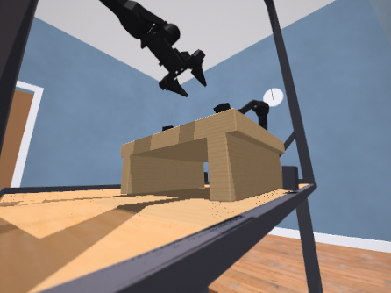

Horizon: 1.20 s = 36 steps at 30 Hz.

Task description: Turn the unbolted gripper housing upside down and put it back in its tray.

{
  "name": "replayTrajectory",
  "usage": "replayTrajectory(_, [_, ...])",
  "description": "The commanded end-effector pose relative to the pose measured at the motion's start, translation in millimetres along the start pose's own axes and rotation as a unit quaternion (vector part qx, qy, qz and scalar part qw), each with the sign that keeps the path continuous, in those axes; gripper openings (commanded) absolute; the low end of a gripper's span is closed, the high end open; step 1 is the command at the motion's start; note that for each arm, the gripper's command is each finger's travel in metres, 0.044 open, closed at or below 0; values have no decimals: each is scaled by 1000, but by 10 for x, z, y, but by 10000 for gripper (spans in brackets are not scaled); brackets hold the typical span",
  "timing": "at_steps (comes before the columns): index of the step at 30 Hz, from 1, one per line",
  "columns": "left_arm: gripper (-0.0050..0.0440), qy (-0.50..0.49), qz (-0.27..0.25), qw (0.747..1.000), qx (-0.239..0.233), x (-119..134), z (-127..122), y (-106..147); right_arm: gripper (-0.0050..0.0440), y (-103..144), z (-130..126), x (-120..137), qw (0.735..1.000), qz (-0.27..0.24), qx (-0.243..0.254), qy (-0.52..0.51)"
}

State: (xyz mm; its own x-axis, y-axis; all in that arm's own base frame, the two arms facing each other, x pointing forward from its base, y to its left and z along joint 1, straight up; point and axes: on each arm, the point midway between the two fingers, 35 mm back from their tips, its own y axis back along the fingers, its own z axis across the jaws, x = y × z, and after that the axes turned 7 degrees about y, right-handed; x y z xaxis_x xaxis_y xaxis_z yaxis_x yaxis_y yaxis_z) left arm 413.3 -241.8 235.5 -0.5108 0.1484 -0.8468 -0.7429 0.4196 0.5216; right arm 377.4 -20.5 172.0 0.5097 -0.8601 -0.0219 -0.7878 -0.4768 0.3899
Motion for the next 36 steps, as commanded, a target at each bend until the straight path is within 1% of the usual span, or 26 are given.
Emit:
replayTrajectory(1, [440,1,-17,1000,0,-124,-12,79,118,40,-40,-13,1000,4,17,8])
replayTrajectory(16, [440,1,-17,1000,0,-124,-12,79,118,49,90,-38,996,13,78,39])
replayTrajectory(18, [440,1,-17,1000,0,-124,-12,79,118,49,90,-38,996,13,78,39])
replayTrajectory(33, [440,1,-17,1000,0,-124,-12,79,118,44,207,-54,989,21,131,65])
replayTrajectory(36, [440,1,-17,1000,0,-124,-12,79,118,43,214,-55,988,22,134,67])
